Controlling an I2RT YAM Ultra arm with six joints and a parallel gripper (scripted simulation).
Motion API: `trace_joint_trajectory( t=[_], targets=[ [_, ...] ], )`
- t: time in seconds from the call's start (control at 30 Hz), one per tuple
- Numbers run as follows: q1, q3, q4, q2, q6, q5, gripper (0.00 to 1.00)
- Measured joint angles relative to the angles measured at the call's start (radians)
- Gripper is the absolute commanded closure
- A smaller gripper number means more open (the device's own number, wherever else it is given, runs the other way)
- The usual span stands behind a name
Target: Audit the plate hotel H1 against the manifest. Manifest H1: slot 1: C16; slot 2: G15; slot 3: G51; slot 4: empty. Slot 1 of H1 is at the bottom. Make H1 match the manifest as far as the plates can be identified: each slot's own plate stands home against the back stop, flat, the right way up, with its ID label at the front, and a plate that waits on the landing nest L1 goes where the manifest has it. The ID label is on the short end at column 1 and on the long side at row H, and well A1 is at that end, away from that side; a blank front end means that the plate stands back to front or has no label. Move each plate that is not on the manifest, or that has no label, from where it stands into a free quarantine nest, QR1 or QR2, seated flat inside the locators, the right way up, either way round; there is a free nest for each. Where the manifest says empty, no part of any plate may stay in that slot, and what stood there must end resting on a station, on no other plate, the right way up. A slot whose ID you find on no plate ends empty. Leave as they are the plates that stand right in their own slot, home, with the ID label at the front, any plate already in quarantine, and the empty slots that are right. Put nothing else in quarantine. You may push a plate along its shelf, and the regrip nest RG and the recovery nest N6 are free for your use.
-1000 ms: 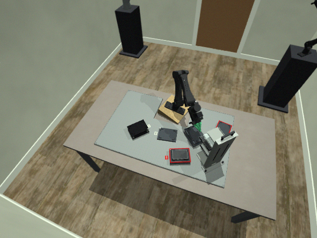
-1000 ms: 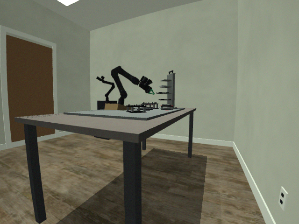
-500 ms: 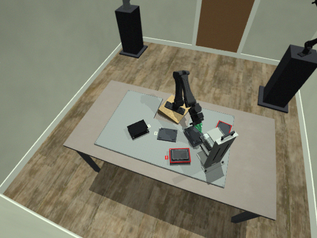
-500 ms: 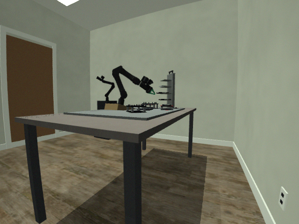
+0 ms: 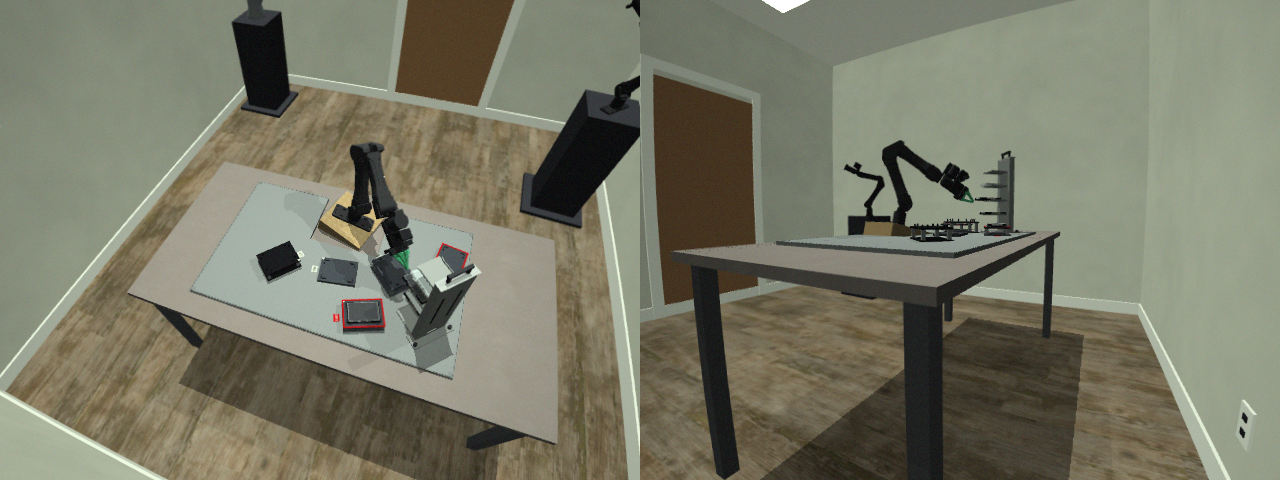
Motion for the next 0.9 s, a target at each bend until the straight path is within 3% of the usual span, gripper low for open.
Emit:
trace_joint_trajectory(
  t=[0.9],
  targets=[
    [0.004, 0.047, 0.024, 0.068, 0.002, 0.005, 1.0]
  ],
)
